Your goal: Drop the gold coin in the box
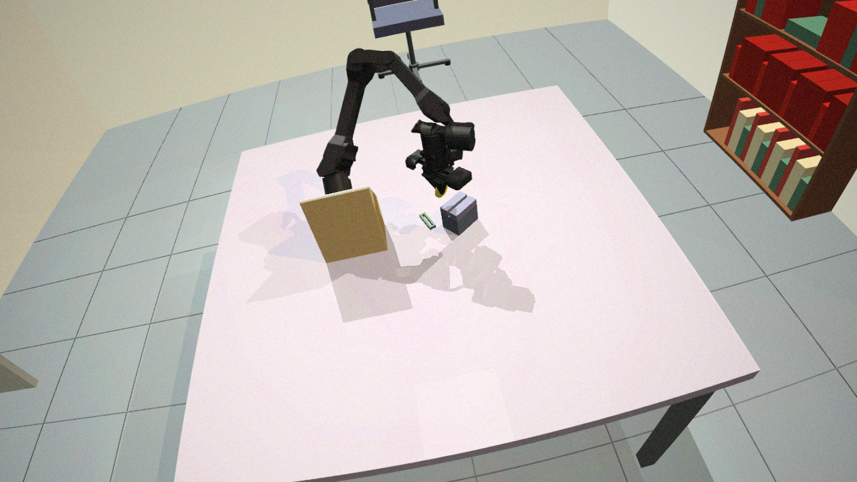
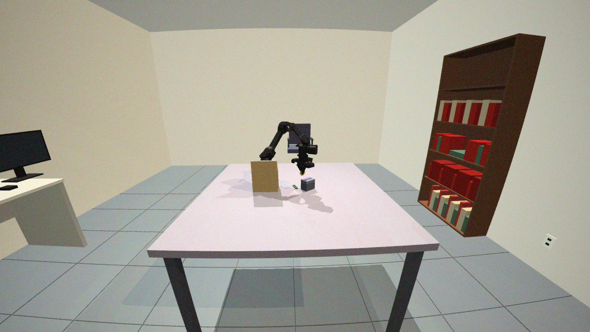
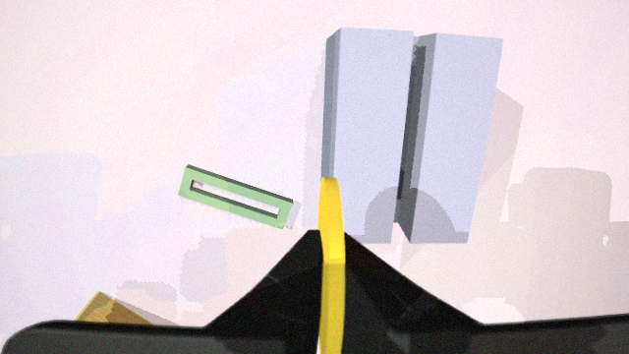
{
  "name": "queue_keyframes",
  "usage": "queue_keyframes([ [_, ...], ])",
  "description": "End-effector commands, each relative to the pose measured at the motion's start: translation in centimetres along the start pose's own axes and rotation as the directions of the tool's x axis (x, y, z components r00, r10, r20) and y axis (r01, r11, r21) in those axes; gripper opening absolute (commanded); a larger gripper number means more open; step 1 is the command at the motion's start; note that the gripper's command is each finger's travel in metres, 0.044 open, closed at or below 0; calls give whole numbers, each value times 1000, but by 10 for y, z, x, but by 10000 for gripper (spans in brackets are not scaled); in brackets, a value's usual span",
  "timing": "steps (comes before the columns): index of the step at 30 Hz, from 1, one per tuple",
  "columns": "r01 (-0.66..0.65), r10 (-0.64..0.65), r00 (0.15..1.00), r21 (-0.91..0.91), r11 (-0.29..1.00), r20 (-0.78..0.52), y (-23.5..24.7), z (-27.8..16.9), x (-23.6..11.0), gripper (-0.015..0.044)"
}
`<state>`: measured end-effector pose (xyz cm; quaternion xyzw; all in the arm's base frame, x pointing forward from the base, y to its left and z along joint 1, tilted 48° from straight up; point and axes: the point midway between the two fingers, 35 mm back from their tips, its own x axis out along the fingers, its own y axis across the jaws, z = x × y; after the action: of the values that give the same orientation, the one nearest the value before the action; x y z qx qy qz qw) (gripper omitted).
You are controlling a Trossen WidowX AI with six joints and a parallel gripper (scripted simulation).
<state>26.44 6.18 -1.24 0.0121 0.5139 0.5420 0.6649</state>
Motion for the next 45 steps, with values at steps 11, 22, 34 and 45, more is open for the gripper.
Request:
queue_keyframes([
  [11,-4,3,1000,5,1000,1,-30,19,3,0],
  [22,3,-3,1000,-3,1000,-2,-32,19,2,0],
  [34,3,-3,1000,9,1000,-2,-35,21,4,0],
  [45,4,-4,1000,6,1000,-4,-35,21,4,0],
])
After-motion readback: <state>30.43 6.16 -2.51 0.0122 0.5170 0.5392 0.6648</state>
